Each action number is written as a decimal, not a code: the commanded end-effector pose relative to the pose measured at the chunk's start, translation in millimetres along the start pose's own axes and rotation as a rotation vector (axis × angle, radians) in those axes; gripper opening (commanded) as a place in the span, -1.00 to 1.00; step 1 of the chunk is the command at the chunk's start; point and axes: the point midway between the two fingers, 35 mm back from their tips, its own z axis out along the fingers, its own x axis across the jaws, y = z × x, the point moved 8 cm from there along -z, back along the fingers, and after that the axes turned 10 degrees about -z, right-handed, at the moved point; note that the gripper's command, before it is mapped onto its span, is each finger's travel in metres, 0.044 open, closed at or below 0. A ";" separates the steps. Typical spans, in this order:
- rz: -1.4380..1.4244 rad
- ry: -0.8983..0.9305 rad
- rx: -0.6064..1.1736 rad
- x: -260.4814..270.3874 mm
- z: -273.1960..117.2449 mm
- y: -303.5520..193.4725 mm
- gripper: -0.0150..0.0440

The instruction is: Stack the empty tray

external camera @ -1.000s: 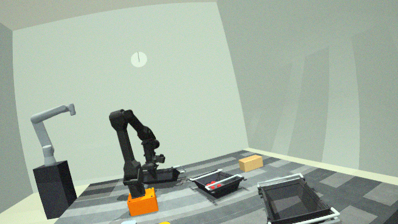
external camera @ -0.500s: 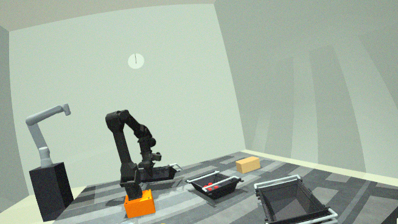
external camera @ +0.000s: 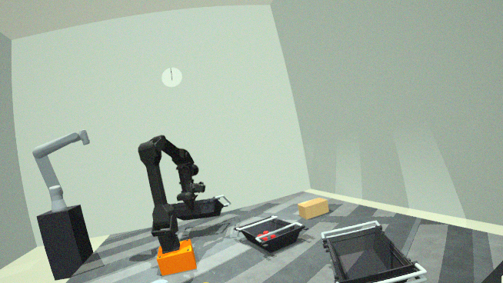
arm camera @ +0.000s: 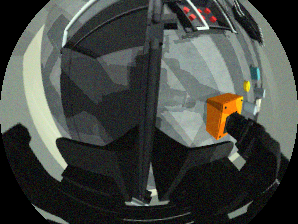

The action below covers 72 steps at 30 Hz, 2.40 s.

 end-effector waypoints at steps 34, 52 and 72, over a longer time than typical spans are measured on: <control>-0.004 0.016 -0.006 47.6 -54.8 13.7 -0.49; 0.081 0.016 -0.010 37.8 -55.4 42.2 -0.49; 0.309 0.017 -0.018 -0.7 -57.0 112.9 -0.49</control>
